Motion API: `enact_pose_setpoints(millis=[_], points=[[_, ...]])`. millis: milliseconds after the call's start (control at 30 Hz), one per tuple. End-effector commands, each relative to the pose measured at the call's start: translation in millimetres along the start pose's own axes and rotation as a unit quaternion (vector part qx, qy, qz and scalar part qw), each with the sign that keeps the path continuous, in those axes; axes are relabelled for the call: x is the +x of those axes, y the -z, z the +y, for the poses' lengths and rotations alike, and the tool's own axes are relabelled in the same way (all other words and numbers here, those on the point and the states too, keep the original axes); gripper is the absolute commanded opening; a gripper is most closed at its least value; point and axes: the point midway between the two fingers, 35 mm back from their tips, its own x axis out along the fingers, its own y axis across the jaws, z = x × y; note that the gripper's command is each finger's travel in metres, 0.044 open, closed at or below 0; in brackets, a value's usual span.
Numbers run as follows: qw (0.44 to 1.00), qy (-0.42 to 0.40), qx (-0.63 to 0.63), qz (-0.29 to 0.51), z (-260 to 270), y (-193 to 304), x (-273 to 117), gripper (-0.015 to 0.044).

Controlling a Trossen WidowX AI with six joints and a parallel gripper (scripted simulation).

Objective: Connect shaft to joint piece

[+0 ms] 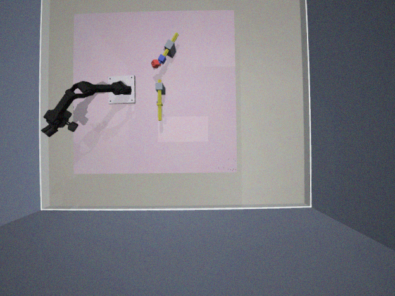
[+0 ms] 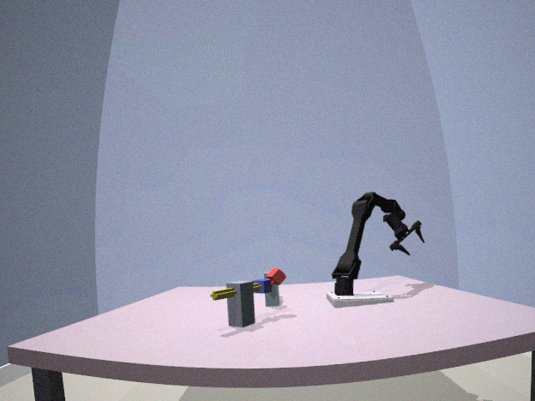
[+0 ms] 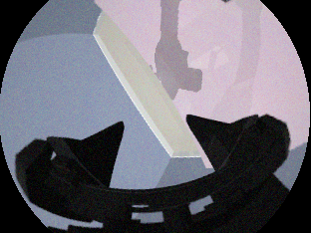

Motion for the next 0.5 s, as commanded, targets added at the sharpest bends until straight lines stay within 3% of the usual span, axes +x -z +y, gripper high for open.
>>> enact_pose_setpoints(millis=[0, 200, 467], points=[[0.998, 0.016, 0.059, -0.004, 20, -1, -27, 0.0440], [0.987, 0.037, 0.155, -0.009, 52, -14, -75, 0.0440], [0.987, 0.043, 0.153, -0.011, 49, -16, -81, 0.0440]])
